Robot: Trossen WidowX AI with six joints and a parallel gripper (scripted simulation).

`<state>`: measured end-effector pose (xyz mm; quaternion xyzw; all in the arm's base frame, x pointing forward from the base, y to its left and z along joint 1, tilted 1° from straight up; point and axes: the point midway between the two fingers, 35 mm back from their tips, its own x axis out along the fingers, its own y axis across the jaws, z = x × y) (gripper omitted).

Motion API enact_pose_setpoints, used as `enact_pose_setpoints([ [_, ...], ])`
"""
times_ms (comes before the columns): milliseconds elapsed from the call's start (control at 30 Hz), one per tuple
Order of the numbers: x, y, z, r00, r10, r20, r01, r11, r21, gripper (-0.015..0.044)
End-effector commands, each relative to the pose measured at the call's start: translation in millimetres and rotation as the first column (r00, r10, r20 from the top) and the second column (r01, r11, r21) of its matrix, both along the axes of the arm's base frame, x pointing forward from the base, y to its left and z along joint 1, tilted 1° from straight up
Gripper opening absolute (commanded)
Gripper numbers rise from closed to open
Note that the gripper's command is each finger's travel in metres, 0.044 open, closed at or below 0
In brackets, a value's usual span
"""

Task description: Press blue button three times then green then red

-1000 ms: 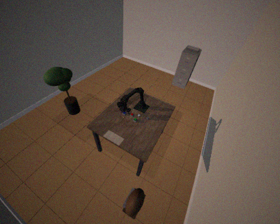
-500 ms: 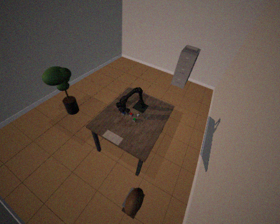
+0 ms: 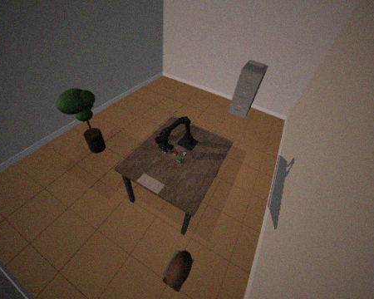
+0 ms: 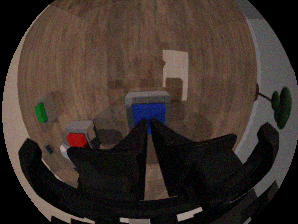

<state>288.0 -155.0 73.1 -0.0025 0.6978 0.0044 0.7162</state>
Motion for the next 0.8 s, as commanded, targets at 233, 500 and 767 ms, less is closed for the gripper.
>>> enact_pose_setpoints([
  [233,0,-1,29,1.0,0.004,0.005,-0.004,1.0,-0.007,0.002],
  [500,0,-1,16,1.0,0.004,0.005,-0.004,1.0,-0.007,0.002],
  [767,1,-1,3,1.0,0.004,0.005,-0.004,1.0,-0.007,0.002],
])
